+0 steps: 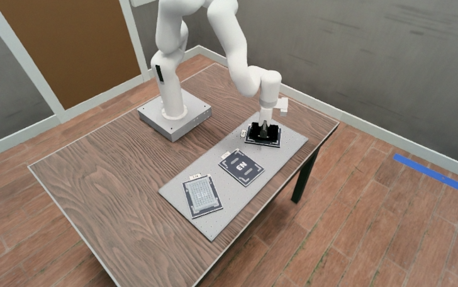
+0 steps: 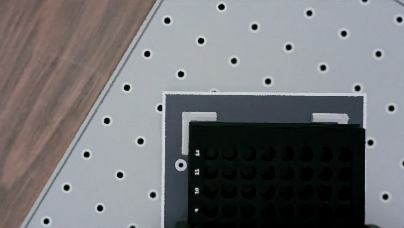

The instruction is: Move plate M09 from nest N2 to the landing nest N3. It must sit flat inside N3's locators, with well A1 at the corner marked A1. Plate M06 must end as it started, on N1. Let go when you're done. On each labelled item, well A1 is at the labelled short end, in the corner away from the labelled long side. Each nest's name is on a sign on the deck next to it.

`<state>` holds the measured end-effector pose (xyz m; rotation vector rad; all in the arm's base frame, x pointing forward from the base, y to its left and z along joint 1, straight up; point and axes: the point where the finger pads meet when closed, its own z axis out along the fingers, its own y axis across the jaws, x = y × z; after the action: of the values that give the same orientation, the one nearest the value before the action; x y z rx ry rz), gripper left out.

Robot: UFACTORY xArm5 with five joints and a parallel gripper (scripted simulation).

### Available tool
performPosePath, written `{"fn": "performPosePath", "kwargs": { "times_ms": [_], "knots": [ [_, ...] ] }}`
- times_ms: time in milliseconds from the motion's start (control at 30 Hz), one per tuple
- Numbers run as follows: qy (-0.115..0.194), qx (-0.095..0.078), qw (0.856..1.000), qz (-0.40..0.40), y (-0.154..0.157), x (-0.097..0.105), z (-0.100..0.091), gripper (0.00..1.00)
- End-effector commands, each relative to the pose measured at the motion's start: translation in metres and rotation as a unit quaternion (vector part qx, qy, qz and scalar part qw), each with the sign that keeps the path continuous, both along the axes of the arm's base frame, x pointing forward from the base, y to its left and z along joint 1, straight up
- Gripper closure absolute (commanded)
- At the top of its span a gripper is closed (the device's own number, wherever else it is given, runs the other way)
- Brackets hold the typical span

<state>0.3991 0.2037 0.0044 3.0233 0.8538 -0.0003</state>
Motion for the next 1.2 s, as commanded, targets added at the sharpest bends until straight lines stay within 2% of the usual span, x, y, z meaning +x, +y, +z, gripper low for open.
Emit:
{"fn": "performPosePath", "kwargs": {
  "times_ms": [0,1167],
  "knots": [
    [-0.002,0.0,1.0,0.0,0.001,0.001,0.005,1.0],
    [-0.002,0.0,1.0,0.0,0.001,0.001,0.057,1.0]
  ]
}}
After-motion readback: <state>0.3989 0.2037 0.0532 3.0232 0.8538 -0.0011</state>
